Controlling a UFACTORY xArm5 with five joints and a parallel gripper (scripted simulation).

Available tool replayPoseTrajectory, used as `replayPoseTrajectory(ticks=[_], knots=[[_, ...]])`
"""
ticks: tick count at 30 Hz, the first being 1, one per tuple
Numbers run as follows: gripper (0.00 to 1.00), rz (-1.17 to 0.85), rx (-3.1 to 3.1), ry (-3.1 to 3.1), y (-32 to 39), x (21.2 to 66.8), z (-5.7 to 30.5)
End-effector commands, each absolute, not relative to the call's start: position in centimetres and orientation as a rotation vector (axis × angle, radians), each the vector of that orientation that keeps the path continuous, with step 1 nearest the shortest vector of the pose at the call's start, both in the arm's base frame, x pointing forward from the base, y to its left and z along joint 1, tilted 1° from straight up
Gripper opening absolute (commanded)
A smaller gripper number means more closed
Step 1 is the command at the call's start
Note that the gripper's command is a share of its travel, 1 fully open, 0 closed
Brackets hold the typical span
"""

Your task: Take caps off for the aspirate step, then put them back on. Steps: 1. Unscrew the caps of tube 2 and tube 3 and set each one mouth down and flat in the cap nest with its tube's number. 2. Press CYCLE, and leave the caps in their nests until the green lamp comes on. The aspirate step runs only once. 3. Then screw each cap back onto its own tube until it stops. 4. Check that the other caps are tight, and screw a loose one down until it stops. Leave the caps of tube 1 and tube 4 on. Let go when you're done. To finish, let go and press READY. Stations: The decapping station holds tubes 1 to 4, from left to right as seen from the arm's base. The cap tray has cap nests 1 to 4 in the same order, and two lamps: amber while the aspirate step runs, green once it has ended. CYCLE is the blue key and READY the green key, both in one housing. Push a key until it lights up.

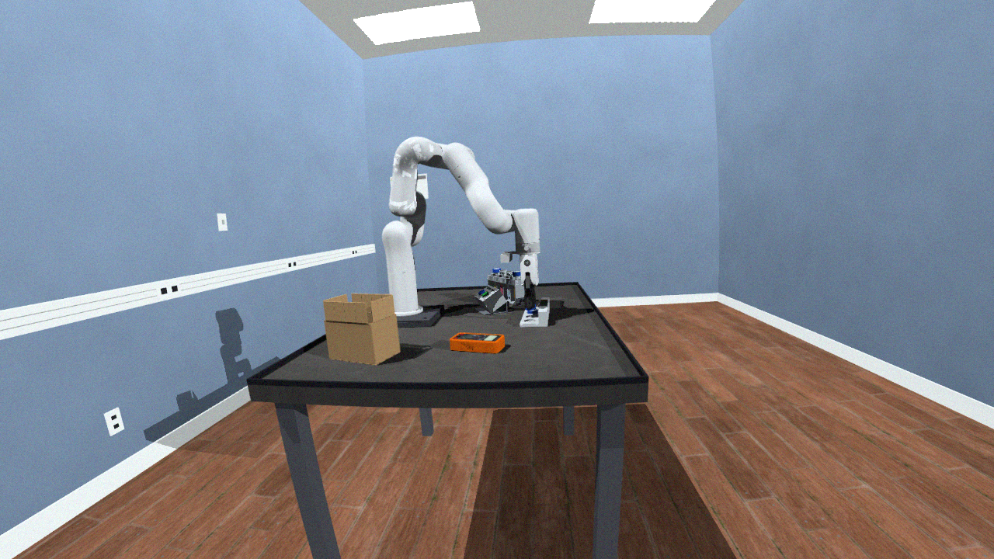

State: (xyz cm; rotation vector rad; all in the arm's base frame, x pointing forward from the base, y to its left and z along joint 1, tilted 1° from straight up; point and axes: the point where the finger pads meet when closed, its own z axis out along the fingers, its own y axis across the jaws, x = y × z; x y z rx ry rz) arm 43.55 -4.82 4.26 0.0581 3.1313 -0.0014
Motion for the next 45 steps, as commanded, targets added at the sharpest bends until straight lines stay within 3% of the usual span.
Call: replayPoseTrajectory(ticks=[1, 45], knots=[[0.00, -0.013, 0.058, 3.127, -4.87, 43.89, 2.60], [0.00, -0.013, 0.058, 3.127, -4.88, 43.80, 1.79]])
